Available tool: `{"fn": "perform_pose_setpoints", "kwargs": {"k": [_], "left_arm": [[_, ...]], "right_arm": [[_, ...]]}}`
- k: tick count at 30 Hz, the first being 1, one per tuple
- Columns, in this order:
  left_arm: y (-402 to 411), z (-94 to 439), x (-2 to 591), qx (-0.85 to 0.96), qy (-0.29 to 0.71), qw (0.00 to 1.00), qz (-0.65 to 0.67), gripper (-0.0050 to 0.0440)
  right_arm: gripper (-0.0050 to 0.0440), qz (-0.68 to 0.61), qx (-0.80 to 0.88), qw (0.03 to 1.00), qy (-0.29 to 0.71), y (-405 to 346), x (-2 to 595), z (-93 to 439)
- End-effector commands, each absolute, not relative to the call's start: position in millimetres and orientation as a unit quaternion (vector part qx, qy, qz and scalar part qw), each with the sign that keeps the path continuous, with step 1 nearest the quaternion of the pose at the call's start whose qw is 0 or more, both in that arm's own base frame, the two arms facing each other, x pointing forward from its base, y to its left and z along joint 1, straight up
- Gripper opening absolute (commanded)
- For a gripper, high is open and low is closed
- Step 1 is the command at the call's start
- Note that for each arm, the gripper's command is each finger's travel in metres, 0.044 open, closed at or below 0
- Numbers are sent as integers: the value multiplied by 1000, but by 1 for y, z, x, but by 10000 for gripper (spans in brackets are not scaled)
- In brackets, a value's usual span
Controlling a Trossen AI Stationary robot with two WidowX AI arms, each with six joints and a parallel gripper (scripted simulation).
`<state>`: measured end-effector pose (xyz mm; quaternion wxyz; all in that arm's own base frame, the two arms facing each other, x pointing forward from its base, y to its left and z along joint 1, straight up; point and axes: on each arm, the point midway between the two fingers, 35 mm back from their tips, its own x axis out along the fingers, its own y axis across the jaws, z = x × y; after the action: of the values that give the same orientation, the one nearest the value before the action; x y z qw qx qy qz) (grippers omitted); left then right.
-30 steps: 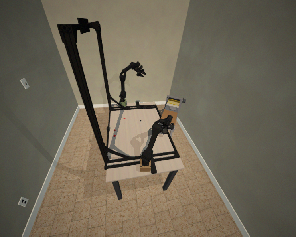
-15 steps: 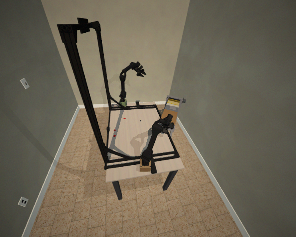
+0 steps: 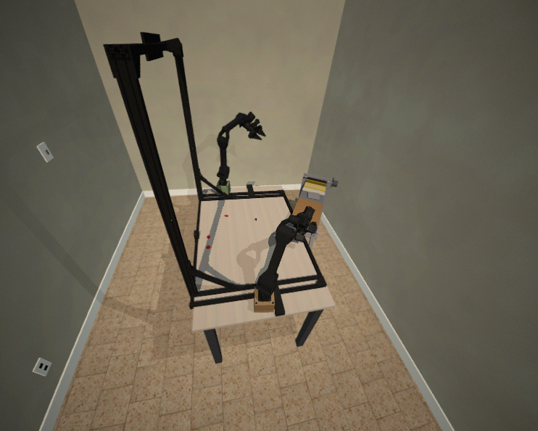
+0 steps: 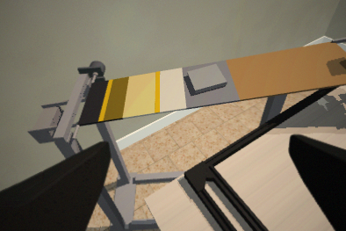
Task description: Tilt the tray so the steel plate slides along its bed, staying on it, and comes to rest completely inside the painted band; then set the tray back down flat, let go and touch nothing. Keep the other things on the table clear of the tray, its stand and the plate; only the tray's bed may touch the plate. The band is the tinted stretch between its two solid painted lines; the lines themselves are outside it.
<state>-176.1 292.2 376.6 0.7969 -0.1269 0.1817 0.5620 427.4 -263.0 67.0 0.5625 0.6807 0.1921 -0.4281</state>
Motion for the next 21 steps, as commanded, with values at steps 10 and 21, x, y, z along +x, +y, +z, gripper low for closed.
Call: {"fn": "perform_pose_setpoints", "kwargs": {"k": [10,21], "left_arm": [[292,376,-176,-128,181,797,562,440],[292,376,-176,-128,181,797,562,440]], "right_arm": [[0,-412,686,575,172,-265,432,99],[0,-409,687,577,169,-266,434,106]]}}
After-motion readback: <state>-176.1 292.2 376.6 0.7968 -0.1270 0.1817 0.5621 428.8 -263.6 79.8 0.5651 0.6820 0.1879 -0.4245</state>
